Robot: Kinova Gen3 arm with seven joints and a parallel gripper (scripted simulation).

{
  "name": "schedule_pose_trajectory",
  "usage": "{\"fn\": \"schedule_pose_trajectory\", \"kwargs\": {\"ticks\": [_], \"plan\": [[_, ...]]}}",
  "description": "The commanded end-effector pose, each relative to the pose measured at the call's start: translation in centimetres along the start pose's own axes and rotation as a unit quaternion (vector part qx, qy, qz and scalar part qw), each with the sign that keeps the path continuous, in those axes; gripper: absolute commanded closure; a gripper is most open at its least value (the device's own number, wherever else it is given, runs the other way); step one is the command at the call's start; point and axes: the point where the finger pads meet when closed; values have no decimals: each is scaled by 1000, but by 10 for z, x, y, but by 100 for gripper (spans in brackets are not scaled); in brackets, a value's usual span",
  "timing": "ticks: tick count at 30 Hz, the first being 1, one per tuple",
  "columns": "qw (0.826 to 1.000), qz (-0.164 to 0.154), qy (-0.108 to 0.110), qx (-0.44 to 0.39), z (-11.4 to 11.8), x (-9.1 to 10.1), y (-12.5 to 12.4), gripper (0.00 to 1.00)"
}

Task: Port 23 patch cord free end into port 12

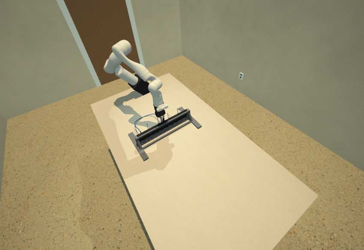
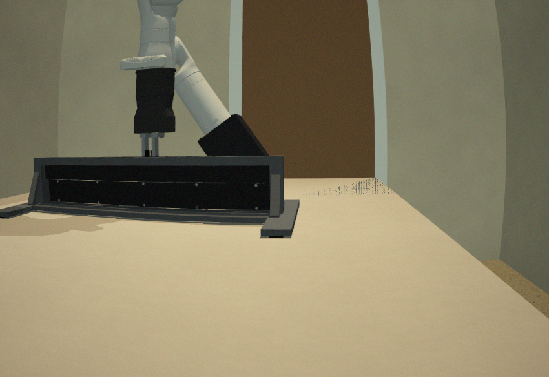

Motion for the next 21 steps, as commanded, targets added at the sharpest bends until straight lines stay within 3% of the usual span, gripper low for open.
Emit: {"fn": "schedule_pose_trajectory", "kwargs": {"ticks": [1, 21], "plan": [[1000, 10, 0, -5, 7, 2, -10, 100], [1000, 14, 0, -7, 8, 3, -13, 100]]}}
Point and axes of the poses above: the point where the finger pads meet when closed, its own x axis back along the fingers, its own z axis across the jaws, y = z × x, and after that the axes turned 5 degrees about x, right-handed
